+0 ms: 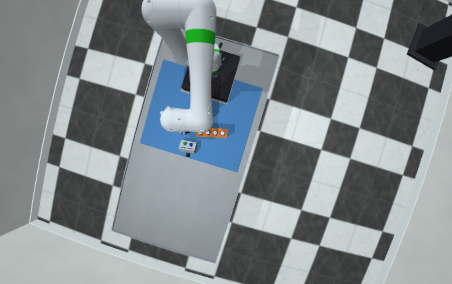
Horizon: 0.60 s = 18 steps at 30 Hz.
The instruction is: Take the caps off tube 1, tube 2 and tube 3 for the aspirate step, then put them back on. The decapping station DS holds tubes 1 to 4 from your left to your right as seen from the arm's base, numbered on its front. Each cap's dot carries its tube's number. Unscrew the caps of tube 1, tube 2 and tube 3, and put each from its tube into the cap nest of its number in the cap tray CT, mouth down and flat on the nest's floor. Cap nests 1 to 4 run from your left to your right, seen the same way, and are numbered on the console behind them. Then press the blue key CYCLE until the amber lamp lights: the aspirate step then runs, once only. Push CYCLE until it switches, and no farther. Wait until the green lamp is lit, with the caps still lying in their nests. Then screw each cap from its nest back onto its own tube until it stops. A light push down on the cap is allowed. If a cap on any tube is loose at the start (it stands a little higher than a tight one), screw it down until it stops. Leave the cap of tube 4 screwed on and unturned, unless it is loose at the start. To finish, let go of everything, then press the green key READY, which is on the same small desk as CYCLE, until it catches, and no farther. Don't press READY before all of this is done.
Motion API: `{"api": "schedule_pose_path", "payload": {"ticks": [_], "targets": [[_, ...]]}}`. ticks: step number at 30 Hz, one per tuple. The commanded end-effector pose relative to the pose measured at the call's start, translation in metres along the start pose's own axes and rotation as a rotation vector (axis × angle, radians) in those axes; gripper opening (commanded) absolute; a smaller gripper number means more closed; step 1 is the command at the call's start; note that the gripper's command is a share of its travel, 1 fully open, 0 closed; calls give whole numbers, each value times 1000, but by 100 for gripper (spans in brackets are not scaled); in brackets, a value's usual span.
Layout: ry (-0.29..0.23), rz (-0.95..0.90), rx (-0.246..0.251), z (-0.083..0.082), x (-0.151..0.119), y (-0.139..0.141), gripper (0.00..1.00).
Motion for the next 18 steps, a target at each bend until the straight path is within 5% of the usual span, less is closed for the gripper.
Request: {"api": "schedule_pose_path", "payload": {"ticks": [1, 5, 18], "targets": [[5, 264, 0, 0, -24, -10, 35], [5, 431, 1, 0, -39, -17, 35], [5, 455, 1, 0, -108, -47, 35]]}}
Point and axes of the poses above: the point where the finger pads meet when closed, its own z axis out along the fingers, its own y axis across the jaws, x = y × z, the point moved 2 cm from there along -z, back along the fingers, and after that the axes turned 14 degrees about -z, right-handed, at the moved point
